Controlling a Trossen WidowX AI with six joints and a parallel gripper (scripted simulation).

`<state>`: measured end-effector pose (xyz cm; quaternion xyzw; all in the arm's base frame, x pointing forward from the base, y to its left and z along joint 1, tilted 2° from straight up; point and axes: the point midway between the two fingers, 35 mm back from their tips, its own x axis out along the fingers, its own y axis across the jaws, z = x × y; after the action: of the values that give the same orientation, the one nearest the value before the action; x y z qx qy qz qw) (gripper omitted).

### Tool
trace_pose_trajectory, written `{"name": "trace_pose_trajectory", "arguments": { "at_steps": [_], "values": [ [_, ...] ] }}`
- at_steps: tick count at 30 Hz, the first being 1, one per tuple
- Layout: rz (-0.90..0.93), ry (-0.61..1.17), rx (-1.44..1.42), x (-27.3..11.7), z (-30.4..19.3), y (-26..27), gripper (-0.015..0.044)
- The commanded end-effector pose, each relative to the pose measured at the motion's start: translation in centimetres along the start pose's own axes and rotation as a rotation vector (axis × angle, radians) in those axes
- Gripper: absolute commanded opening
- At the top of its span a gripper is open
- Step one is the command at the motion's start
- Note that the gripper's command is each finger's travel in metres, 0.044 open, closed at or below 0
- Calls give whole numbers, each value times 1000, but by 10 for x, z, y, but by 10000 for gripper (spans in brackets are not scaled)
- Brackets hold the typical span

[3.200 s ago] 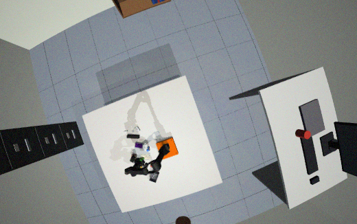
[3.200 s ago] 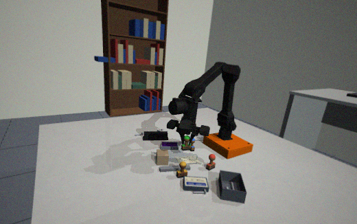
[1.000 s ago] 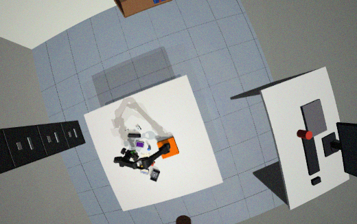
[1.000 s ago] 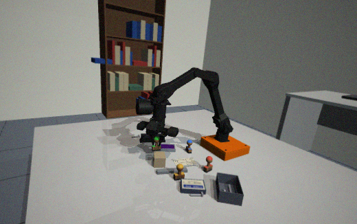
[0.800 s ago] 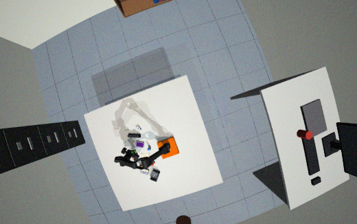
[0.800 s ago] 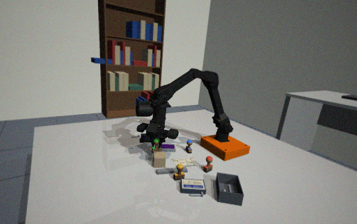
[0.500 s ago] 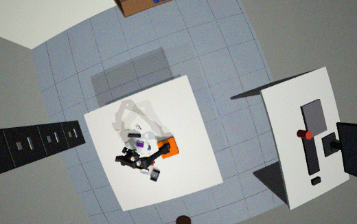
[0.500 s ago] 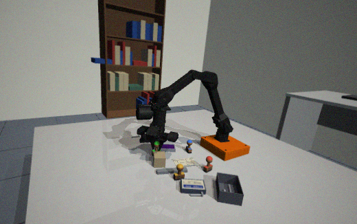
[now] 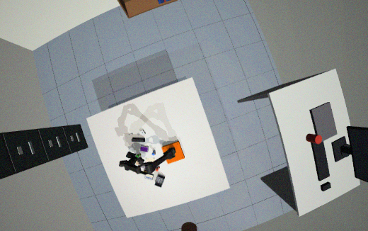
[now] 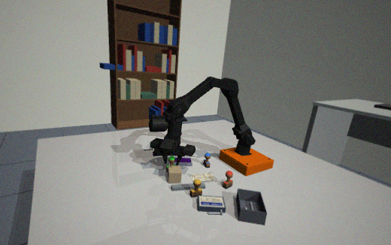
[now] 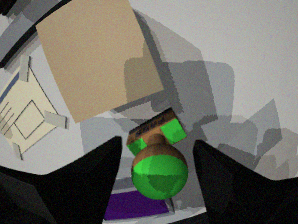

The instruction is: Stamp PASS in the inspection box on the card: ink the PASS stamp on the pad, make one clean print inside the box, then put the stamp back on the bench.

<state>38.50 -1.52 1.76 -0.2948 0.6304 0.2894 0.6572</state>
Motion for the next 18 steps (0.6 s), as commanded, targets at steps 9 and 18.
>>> {"name": "trace_pose_trajectory", "arguments": {
  "at_steps": [9,18],
  "values": [
    [4,3,-4,-114,2,-2,270],
    [4,3,-4,-117,2,-2,270]
  ]
}}
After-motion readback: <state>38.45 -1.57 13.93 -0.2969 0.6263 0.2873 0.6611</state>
